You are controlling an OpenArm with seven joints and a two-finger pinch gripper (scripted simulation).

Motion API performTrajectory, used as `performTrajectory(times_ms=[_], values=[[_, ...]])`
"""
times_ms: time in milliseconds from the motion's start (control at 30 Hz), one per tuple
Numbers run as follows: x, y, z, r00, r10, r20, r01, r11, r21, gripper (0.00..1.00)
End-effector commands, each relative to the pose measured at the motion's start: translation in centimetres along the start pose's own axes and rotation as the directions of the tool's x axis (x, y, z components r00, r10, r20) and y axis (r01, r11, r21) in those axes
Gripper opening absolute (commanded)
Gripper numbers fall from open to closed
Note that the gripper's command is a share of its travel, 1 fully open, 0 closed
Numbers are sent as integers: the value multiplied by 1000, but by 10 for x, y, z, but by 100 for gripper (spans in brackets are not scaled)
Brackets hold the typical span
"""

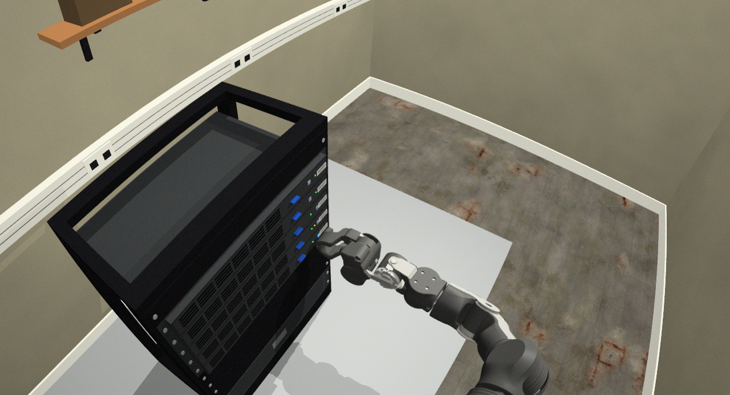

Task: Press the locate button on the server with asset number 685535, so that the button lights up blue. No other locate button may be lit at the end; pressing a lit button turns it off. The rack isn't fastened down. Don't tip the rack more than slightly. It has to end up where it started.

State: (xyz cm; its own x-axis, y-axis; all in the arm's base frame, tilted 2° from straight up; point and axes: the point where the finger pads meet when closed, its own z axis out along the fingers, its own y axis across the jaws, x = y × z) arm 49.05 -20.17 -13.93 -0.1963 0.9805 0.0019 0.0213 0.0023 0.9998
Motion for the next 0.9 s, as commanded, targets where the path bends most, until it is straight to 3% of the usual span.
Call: performTrajectory(times_ms=[0,867], values=[[-1,1,0,1000,6,5,-6,1000,1,0],[0,1,-44,1000,6,5,-6,1000,1,0]])
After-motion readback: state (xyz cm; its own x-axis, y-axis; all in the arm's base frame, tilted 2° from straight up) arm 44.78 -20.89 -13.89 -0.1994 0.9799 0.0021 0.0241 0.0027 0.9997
